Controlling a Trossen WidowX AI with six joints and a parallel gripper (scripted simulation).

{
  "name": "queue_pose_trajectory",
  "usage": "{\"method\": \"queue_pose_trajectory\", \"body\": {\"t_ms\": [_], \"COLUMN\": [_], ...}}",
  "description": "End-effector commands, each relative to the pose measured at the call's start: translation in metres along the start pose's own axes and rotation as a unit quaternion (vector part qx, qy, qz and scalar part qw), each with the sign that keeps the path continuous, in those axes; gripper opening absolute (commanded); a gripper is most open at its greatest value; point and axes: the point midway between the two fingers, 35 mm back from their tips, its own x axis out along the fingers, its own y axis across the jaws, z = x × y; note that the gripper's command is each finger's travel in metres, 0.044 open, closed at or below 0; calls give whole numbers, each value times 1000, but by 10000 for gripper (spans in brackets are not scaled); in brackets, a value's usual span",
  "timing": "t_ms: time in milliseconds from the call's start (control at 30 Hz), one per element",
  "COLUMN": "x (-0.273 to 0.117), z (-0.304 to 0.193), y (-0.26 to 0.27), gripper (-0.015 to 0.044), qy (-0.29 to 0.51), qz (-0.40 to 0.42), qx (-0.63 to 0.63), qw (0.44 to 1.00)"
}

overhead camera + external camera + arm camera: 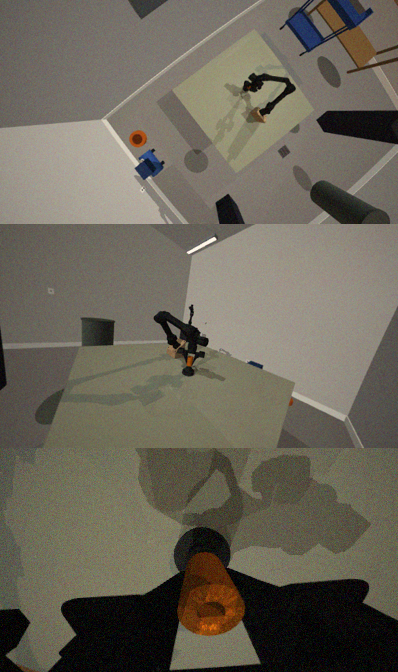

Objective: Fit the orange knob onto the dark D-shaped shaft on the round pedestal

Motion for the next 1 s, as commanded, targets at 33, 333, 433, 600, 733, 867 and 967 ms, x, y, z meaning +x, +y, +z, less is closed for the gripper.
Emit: {"method": "queue_pose_trajectory", "body": {"t_ms": [33, 333, 433, 600, 733, 867, 967], "x": [-2, 0, 2, 2, 2, 2, -1], "z": [0, 0, 0, -1, 0, 0, 0], "y": [-1, 0, 0, -1, -1, -1, -1], "gripper": [0, 0, 0, 0, 0, 0, 0], "qy": [2, 2, 2, 2, 2, 2, 2], "qz": [0, 0, 0, 0, 0, 0, 0], "qx": [-22, -103, -103, -103, -103, -103, -103], "qw": [1000, 995, 995, 995, 995, 995, 995]}}
